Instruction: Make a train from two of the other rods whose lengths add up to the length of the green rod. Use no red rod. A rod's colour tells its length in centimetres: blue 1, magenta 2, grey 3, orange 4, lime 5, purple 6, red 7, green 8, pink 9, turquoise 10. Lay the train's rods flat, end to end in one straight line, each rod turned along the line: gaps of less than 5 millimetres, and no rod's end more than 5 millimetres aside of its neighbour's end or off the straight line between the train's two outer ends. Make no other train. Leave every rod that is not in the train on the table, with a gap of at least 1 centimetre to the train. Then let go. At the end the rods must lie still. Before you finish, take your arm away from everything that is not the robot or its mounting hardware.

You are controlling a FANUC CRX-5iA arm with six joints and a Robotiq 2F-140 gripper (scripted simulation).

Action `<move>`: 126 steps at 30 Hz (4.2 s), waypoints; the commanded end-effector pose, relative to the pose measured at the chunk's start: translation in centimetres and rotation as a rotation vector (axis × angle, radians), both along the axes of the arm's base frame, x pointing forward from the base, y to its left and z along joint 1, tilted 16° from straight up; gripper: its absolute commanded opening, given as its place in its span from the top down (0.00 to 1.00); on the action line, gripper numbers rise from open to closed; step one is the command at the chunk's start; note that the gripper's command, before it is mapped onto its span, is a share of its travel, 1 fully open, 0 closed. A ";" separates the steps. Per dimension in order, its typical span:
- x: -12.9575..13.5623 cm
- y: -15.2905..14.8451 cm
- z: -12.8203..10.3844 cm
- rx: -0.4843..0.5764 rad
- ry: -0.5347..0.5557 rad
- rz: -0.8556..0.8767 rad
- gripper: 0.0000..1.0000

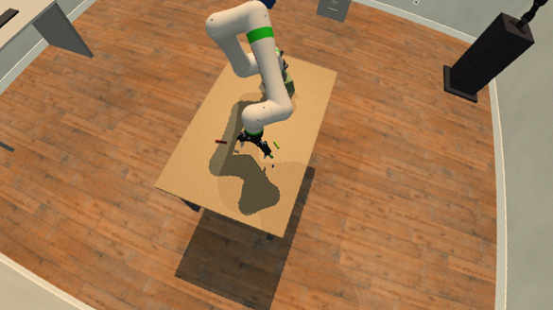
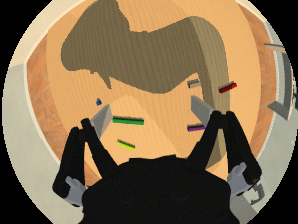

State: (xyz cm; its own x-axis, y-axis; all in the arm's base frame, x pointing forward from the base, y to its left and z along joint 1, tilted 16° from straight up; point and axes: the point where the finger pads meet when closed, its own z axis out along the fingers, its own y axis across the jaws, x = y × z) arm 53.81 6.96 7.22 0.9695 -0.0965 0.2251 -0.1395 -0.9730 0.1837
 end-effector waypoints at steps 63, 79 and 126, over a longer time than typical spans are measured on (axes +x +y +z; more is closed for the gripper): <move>-0.1 4.3 -0.9 -0.326 0.354 1.617 0.00; -0.1 4.3 -0.9 -0.326 0.354 1.617 0.00; -0.1 4.3 -0.9 -0.326 0.354 1.617 0.00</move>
State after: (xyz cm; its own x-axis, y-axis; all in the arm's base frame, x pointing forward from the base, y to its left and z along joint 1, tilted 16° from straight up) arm 53.70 11.23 6.28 0.0245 0.9793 -0.2007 0.9811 0.0150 0.1931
